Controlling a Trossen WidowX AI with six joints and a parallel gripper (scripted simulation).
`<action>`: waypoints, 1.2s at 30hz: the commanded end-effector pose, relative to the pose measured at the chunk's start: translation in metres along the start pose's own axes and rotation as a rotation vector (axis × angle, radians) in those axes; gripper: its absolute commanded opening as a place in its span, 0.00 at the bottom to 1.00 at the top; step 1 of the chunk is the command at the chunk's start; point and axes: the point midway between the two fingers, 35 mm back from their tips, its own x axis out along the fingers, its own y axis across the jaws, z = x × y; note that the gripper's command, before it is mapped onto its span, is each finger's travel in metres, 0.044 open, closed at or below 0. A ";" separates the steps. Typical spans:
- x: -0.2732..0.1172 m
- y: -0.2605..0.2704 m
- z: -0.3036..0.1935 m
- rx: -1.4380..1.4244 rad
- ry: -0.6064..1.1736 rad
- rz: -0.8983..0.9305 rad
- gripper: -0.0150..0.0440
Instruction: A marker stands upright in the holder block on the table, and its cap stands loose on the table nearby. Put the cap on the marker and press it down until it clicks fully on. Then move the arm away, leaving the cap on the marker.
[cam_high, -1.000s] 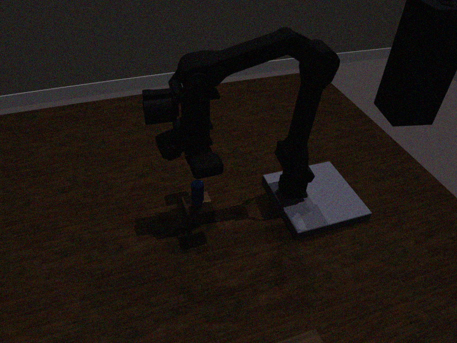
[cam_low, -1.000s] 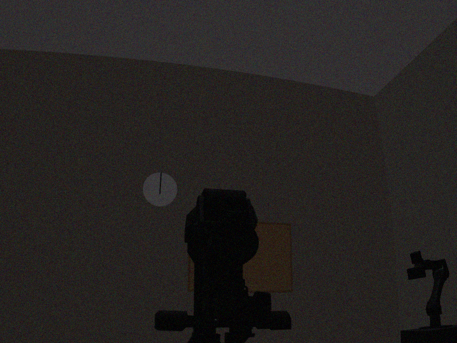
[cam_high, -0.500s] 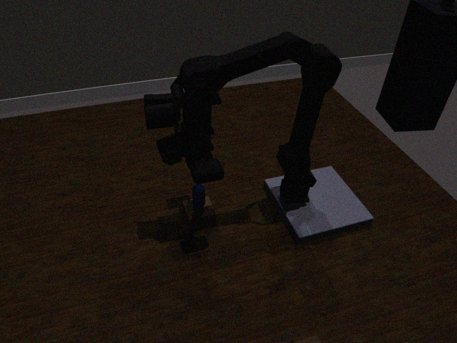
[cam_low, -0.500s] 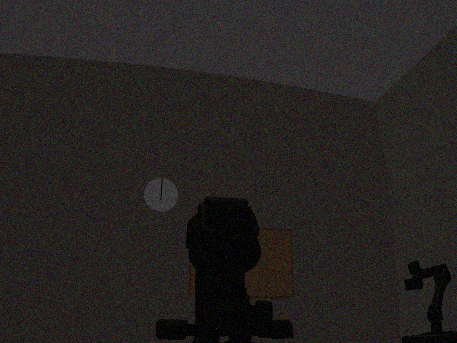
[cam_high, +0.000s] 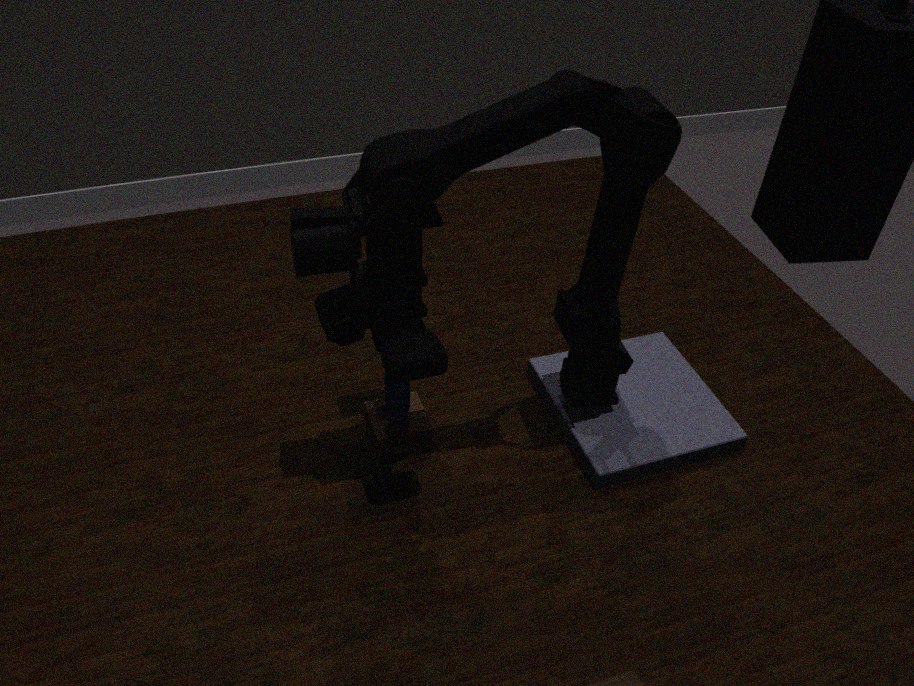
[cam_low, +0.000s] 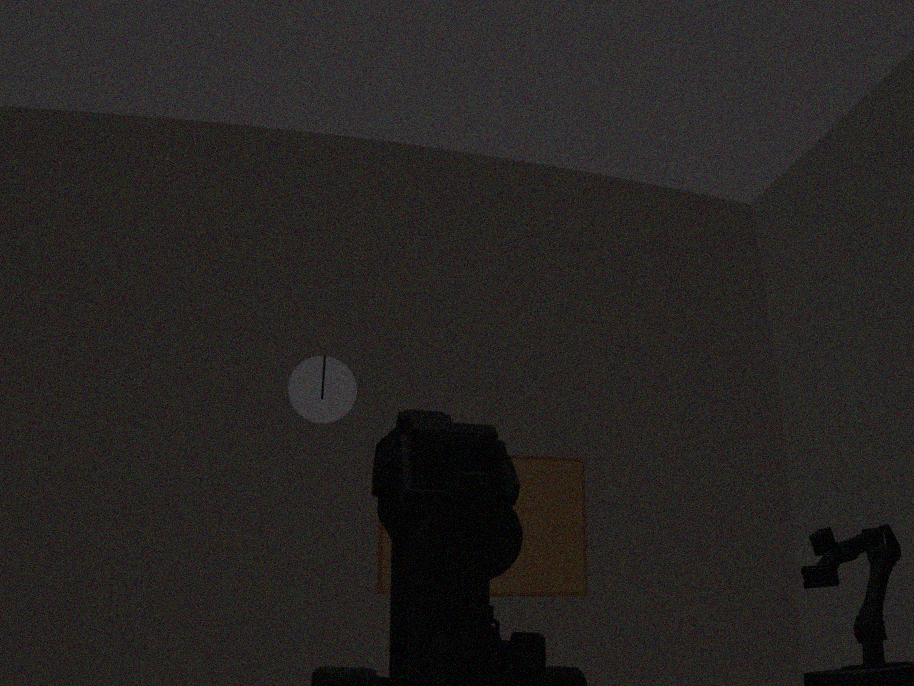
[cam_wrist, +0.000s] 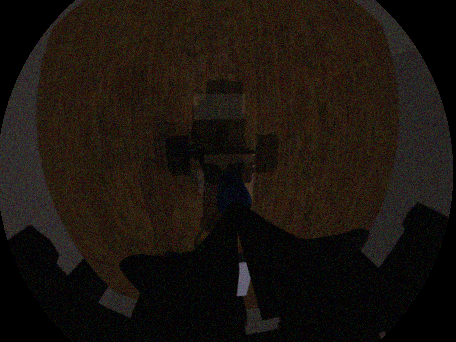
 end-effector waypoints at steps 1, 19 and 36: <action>0.007 -0.001 0.000 0.006 0.003 -0.004 0.25; 0.010 -0.001 0.004 0.000 -0.014 -0.003 0.25; -0.077 0.000 0.003 0.000 -0.011 -0.003 0.39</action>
